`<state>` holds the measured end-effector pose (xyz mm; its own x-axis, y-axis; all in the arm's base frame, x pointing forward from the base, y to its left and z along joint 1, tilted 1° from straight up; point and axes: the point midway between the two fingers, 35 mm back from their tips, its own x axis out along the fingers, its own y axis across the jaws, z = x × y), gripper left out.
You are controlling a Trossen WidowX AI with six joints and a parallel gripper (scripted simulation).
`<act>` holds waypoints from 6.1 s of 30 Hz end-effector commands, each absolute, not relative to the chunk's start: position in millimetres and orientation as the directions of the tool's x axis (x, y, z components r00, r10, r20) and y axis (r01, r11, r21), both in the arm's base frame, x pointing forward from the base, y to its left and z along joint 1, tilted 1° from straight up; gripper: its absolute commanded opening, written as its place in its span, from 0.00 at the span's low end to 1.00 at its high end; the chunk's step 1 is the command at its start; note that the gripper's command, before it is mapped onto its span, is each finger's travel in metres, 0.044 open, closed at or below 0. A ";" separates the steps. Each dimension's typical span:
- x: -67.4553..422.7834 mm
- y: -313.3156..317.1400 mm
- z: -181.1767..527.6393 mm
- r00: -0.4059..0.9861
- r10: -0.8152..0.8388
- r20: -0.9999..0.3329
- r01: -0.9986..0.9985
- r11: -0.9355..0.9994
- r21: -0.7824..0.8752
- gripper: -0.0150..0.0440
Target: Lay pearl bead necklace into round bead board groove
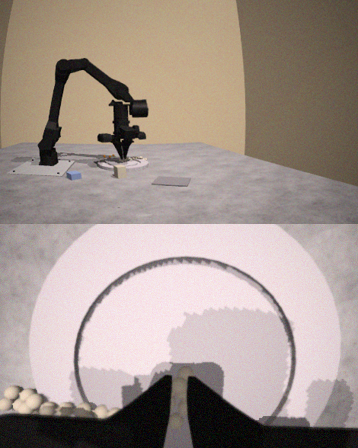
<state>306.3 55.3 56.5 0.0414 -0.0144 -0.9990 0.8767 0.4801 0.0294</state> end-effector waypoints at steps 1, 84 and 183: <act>304.1 54.8 51.4 0.025 -0.018 -1.000 0.878 0.478 0.014 0.25; 301.1 85.8 84.2 0.025 -0.014 -1.000 0.072 0.997 -0.012 0.51; 300.2 93.5 72.0 0.025 -0.013 -1.000 -0.186 0.982 -0.018 0.25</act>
<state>300.1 93.1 60.6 0.0184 -0.0164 -0.9997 -0.1835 0.9828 -0.0195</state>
